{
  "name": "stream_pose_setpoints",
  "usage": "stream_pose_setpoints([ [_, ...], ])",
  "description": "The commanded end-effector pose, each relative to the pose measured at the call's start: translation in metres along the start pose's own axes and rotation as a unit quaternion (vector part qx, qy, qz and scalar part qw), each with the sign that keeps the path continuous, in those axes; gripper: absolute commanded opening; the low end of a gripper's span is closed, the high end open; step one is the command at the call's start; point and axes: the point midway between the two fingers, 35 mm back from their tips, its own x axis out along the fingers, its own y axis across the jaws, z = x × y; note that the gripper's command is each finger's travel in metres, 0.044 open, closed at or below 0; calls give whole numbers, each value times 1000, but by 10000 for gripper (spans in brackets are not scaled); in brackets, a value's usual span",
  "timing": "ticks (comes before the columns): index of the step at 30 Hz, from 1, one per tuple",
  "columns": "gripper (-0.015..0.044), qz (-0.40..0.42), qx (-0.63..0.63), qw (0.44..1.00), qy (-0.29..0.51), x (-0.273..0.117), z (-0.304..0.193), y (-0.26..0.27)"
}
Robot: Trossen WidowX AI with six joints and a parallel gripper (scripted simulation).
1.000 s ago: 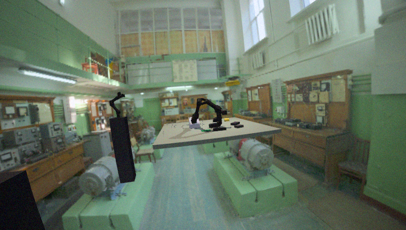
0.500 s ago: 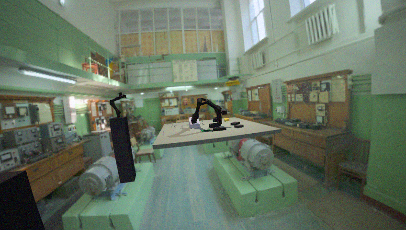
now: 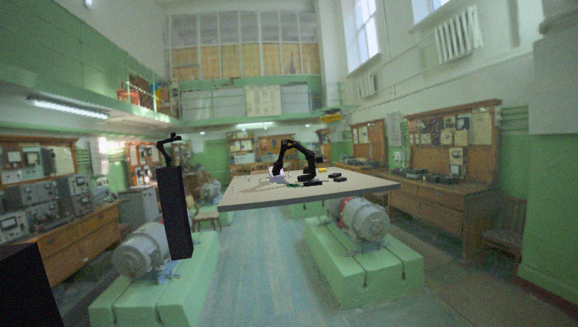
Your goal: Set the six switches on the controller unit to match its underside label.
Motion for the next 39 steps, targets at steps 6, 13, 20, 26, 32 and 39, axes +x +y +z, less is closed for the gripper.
stream_pose_setpoints([
  [6,0,10,13,1000,-6,-60,0,39],
  [13,0,12,14,1000,-7,-69,2,45],
  [20,0,30,120,992,-23,-63,15,28],
  [26,0,72,295,952,-29,-54,39,4],
  [32,0,117,456,882,-6,-48,64,-14],
  [39,0,151,620,768,56,-44,91,-29],
])
